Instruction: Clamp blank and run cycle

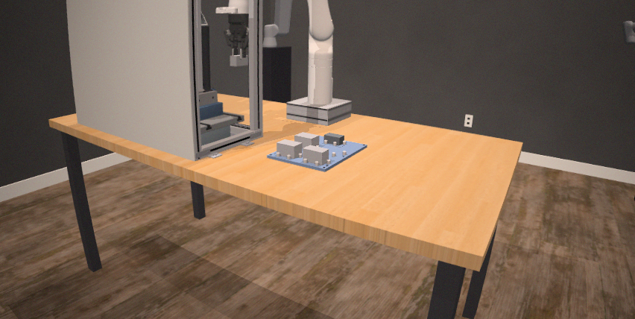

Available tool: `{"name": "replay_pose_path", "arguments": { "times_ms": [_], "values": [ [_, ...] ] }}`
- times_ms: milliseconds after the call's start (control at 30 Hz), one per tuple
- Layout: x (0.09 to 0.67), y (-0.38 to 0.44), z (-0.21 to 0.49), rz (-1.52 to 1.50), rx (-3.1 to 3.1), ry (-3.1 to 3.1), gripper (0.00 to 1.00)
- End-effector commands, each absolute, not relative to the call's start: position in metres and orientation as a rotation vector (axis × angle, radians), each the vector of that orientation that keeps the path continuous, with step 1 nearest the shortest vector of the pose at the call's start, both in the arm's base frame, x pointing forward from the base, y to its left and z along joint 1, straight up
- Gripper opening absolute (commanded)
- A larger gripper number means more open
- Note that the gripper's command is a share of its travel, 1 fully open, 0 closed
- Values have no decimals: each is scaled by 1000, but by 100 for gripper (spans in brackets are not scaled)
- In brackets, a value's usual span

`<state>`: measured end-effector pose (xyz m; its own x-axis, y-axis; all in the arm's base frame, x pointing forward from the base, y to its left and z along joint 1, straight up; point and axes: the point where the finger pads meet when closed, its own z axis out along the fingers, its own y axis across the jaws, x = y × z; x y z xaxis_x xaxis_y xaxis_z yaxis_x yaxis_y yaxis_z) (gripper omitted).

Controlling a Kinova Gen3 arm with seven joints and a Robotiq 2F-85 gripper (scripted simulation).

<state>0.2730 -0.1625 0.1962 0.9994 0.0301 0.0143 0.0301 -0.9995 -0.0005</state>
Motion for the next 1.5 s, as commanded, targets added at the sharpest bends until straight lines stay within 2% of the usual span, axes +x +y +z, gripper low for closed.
{"name": "replay_pose_path", "arguments": {
  "times_ms": [0, 267, 433, 833, 1000, 1400, 1467],
  "values": [
    [276, -161, 195, -7, -3138, -60, 10],
    [276, -161, 195, -7, -3138, -60, 10],
    [325, -157, 188, -7, -3138, -60, 10],
    [325, -157, 188, -7, -3138, -60, 10],
    [375, -153, 180, -8, -3138, -60, 10],
    [375, -153, 180, -8, -3138, -60, 10],
    [394, -152, 178, -15, -3136, -59, 10]
  ]
}}
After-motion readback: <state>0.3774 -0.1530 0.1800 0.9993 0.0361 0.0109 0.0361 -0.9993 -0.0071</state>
